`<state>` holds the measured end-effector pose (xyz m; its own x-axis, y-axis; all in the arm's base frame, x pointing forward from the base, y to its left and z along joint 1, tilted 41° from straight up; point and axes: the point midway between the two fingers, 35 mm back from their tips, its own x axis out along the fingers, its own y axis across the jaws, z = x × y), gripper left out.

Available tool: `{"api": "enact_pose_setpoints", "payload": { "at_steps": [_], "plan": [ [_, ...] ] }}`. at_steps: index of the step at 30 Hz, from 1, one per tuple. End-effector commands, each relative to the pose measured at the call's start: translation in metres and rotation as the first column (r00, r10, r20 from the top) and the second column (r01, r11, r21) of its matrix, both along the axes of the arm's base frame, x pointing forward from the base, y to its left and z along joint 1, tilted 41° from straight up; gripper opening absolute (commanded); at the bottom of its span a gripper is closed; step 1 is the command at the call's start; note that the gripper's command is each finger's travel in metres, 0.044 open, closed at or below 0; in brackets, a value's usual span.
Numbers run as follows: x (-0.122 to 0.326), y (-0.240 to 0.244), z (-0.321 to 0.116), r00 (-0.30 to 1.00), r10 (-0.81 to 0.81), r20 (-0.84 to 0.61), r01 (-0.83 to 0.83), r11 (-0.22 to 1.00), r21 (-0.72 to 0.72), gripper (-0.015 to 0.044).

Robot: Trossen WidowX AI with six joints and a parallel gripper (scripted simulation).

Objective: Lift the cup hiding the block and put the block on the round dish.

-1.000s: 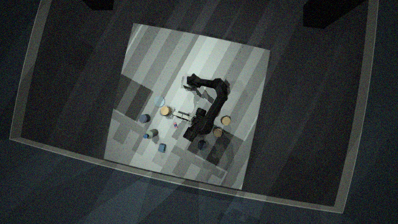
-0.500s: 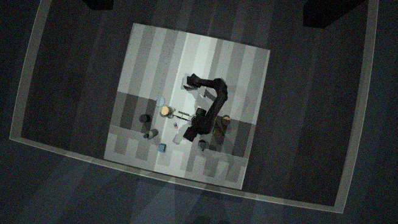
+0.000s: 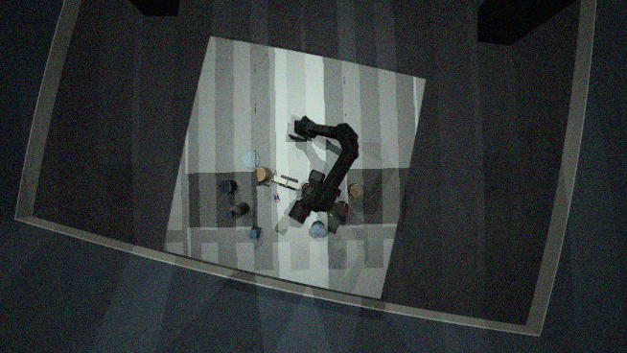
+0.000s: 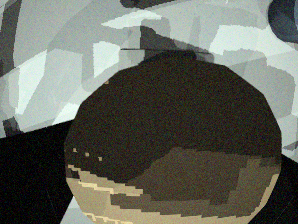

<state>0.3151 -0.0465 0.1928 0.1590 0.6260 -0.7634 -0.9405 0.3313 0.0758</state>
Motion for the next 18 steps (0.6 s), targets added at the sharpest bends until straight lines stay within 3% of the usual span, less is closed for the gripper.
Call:
{"api": "enact_pose_setpoints", "payload": {
  "at_steps": [1,18],
  "plan": [
    [0.0,0.0,0.0,1.0,-0.001,0.0,0.001,1.0,0.0,0.0],
    [-0.016,0.067,0.005,0.999,0.039,-0.002,-0.039,0.999,-0.012,0.0]
  ]
}}
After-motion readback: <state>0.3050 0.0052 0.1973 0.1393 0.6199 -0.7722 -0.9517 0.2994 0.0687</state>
